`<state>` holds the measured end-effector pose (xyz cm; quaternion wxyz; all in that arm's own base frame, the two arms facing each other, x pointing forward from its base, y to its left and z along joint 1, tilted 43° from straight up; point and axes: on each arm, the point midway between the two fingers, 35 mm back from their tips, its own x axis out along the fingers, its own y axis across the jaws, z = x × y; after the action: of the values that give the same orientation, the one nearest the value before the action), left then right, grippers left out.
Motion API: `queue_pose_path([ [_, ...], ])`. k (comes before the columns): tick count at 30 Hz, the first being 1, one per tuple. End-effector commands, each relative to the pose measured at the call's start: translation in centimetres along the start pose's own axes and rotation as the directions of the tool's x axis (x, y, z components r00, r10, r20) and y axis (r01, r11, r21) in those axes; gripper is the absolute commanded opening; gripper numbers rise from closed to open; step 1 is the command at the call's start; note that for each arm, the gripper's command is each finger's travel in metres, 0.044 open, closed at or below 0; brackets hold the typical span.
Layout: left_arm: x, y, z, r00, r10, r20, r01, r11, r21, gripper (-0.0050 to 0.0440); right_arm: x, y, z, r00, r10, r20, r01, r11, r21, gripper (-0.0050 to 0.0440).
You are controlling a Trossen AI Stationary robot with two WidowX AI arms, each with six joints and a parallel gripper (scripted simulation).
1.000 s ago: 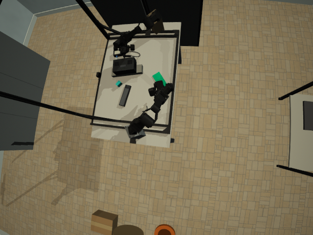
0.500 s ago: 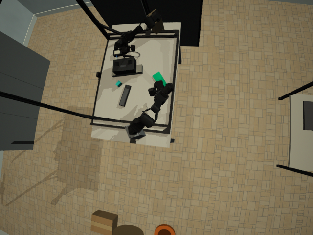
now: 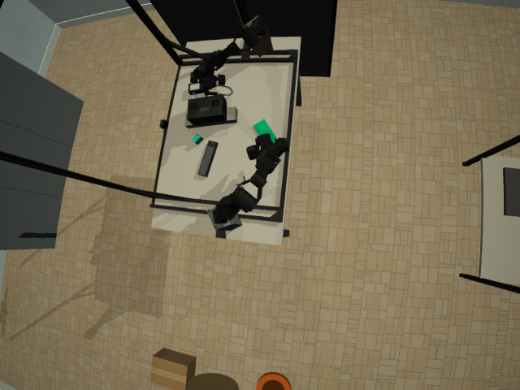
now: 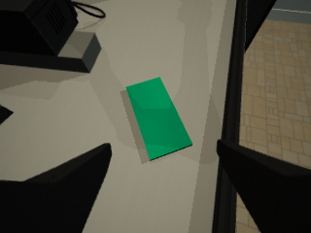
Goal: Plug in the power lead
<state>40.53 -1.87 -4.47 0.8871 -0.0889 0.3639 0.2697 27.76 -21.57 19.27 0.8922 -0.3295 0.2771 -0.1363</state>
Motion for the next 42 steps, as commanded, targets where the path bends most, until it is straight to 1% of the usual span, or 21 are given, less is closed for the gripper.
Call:
queue_pose_path([
  [1,-0.25,0.12,0.21,1.0,-0.018,0.007,0.018,1.0,-0.001,0.0,-0.02,-0.05,0.01,1.0,-0.003,0.0,0.003,1.0,-0.003,0.04],
  [24,-0.61,0.23,0.45,0.997,-0.067,0.024,0.067,0.998,-0.002,0.0,-0.02,-0.05,0.01,1.0,-0.003,0.0,0.003,1.0,-0.003,0.04],
  [34,-0.79,0.31,0.57,0.994,-0.101,0.034,0.101,0.995,-0.001,0.0,-0.02,-0.05,0.01,1.0,-0.003,0.0,0.003,1.0,-0.003,0.04],
  [42,-0.81,0.31,0.58,0.994,-0.103,0.035,0.103,0.995,-0.001,0.0,-0.02,-0.05,0.01,1.0,-0.003,0.0,0.003,1.0,-0.003,0.04],
])
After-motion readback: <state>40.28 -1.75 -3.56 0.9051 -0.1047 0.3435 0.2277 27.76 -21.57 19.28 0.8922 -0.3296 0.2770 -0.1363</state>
